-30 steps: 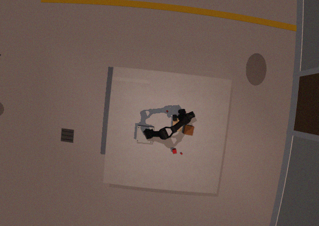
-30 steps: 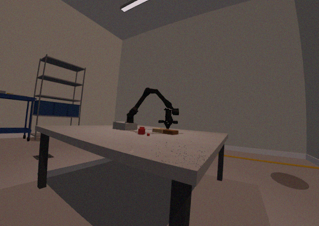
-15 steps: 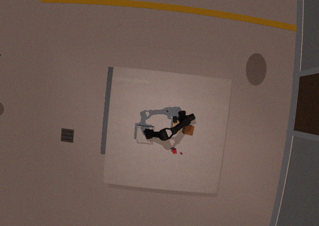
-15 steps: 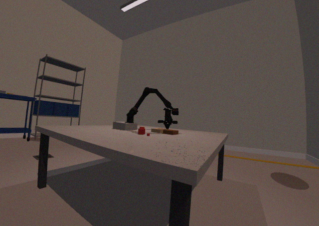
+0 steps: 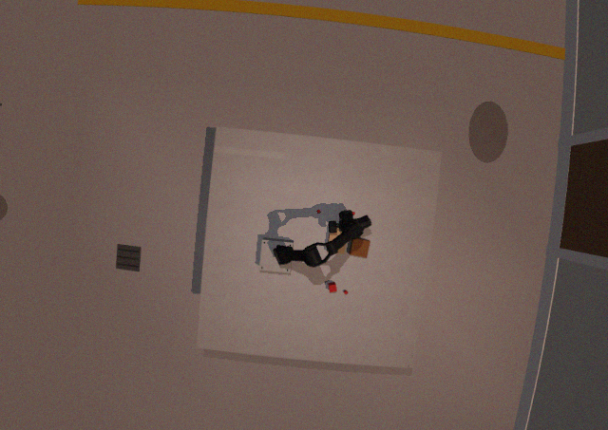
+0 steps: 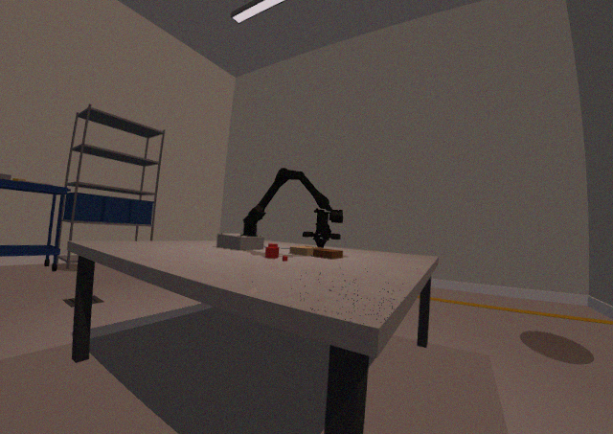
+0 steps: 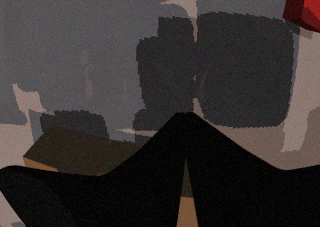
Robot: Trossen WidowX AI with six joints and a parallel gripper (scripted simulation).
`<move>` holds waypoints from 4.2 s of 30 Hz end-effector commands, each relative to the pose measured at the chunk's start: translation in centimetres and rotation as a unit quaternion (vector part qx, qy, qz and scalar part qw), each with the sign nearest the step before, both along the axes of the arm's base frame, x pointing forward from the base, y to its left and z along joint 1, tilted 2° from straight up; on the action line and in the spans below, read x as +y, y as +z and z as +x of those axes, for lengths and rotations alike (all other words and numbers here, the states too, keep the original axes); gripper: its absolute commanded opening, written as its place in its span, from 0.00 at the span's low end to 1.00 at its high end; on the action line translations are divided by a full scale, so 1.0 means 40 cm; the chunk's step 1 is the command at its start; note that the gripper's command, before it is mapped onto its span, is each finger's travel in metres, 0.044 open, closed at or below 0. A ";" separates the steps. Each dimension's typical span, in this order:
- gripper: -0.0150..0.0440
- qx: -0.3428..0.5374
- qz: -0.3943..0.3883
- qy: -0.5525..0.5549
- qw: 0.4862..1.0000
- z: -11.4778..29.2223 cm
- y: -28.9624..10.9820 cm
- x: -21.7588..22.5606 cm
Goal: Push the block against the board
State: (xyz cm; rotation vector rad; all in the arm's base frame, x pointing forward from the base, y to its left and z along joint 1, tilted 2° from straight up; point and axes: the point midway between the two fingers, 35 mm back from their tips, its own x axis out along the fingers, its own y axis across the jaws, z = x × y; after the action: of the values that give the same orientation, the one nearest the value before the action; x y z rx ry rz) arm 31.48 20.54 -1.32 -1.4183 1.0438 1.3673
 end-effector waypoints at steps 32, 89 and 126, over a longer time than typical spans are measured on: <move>0.25 -0.004 0.001 -0.001 1.000 -0.026 0.143 0.093; 0.25 0.002 0.031 -0.779 0.626 -0.255 0.126 -0.114; 0.25 0.001 0.032 -0.779 0.626 -0.191 -0.006 -0.106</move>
State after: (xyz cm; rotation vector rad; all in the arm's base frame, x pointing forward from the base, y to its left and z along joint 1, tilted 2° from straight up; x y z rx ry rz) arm 23.26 16.18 -1.72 -0.0331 1.5350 0.0333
